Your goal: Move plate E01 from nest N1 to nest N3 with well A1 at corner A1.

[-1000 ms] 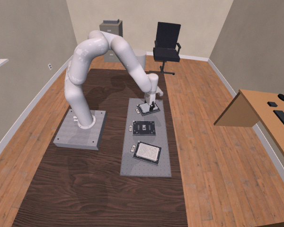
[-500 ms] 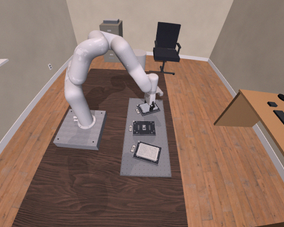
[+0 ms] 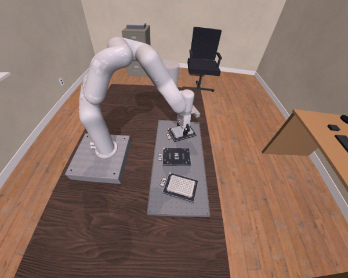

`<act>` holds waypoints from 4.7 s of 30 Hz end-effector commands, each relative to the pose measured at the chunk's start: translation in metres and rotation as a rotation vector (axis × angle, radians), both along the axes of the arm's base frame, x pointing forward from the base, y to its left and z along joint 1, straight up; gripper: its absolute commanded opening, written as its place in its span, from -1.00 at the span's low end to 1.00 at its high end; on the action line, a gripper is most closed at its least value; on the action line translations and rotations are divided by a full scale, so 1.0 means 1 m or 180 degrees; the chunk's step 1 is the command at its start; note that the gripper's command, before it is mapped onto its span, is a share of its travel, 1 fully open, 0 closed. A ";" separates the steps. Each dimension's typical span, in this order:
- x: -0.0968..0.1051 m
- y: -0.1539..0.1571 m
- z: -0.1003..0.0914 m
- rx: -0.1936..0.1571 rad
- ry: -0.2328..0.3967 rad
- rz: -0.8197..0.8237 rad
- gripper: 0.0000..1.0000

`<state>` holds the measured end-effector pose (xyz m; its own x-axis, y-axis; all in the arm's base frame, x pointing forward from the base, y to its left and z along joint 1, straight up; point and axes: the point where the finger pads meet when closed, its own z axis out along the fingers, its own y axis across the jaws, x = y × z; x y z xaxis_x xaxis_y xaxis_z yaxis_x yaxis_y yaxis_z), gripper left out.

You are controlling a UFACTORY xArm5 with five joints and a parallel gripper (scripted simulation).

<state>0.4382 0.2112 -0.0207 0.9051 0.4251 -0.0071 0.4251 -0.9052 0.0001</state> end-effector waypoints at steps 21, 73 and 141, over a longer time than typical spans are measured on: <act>0.001 0.001 0.016 0.0002 -0.0014 0.0000 -1.00; 0.002 0.001 0.077 0.0002 -0.0014 0.0000 -1.00; -0.028 -0.182 0.102 -0.0008 -0.0018 -0.1230 -1.00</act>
<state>0.4109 0.0449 0.0795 0.9986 0.0519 -0.0069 0.0519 -0.9987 0.0004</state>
